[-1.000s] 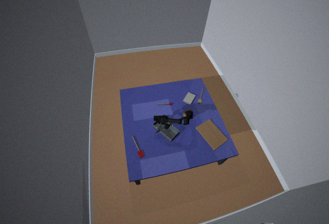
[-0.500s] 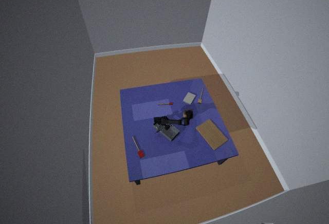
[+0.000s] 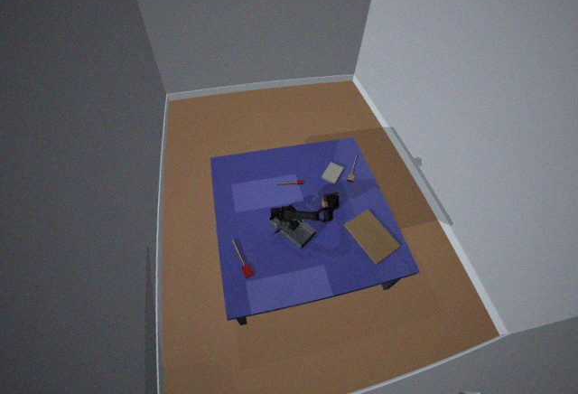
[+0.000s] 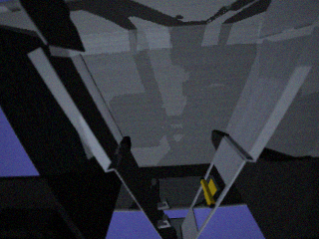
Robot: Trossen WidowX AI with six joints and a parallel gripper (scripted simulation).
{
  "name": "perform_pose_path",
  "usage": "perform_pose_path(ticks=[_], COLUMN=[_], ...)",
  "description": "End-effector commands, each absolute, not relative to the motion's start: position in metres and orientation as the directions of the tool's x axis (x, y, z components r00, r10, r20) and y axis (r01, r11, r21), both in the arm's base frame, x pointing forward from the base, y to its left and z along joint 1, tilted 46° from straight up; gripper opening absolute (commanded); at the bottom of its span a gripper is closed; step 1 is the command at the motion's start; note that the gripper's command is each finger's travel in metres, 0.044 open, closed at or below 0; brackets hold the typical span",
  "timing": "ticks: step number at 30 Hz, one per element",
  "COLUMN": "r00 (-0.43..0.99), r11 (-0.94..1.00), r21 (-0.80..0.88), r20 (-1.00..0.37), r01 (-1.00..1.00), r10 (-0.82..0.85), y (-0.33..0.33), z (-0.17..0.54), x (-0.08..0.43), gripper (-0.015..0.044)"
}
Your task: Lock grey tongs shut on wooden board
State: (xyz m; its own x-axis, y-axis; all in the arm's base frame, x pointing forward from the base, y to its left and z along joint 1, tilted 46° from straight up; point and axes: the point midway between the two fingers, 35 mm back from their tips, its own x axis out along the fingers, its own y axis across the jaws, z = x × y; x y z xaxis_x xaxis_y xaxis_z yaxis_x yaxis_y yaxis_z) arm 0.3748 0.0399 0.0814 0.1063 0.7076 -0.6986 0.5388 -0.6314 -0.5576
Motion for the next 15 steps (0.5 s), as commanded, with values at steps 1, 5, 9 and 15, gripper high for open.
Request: perform_pose_path(ticks=[1, 5, 9, 15], r00=[0.107, 0.107, 0.107, 0.107], r11=[-0.632, -0.632, -0.632, -0.632], r21=[-0.557, -0.557, -0.557, -0.557], r20=[-0.699, -0.699, -0.699, -0.699], r01=[0.539, 0.539, 0.539, 0.539], r10=[0.707, 0.707, 0.707, 0.707], y=[0.0395, 0.0395, 0.0395, 0.0395], z=[0.0816, 0.0816, 0.0816, 0.0816], x=[0.3749, 0.3749, 0.3749, 0.3749], gripper=[0.0322, 0.0295, 0.0268, 0.0228])
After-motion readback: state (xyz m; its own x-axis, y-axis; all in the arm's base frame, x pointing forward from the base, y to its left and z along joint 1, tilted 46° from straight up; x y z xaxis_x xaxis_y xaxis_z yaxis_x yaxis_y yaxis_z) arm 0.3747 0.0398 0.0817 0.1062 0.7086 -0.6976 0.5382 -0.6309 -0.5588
